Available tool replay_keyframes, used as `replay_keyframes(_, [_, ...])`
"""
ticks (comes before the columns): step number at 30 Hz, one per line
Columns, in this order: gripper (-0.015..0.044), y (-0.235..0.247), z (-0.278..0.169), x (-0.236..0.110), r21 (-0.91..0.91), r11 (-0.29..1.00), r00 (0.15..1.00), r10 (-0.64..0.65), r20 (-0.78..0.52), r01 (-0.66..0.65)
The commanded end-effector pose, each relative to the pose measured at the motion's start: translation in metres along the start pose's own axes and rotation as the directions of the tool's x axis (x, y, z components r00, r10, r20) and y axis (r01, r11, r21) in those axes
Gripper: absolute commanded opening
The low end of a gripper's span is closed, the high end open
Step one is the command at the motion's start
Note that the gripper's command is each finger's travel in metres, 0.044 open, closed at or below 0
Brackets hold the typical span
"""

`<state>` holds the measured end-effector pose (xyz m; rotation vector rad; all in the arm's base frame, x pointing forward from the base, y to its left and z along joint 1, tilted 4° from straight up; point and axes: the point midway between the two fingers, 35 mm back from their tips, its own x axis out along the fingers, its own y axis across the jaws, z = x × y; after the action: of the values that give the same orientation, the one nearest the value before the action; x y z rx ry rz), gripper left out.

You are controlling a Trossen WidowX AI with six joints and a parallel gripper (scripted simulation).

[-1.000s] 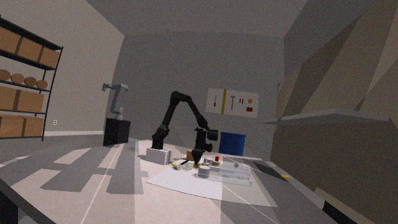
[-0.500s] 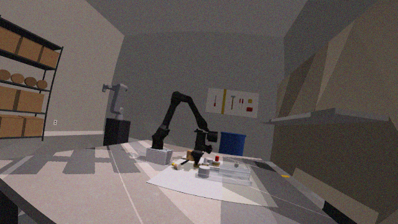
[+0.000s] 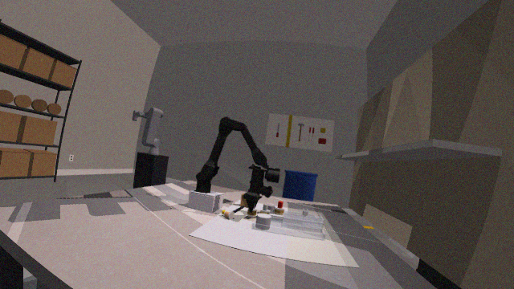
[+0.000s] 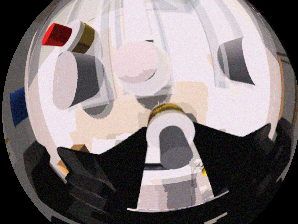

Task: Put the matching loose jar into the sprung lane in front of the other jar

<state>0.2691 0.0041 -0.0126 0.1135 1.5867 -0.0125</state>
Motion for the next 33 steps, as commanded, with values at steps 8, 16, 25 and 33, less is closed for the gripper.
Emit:
replay_keyframes(8, [0.0000,0.008,-0.009,-0.031,-0.074,0.997,0.999,0.002,-0.034,-0.005])
replay_keyframes(16, [0.0000,0.014,0.004,-0.076,-0.056,0.998,1.000,0.005,0.003,-0.005])
replay_keyframes(25, [0.0000,0.016,0.008,-0.096,-0.047,0.999,1.000,0.007,0.018,-0.006])
replay_keyframes(33, [0.0000,0.016,0.009,-0.057,-0.045,0.999,1.000,0.007,0.017,-0.007])
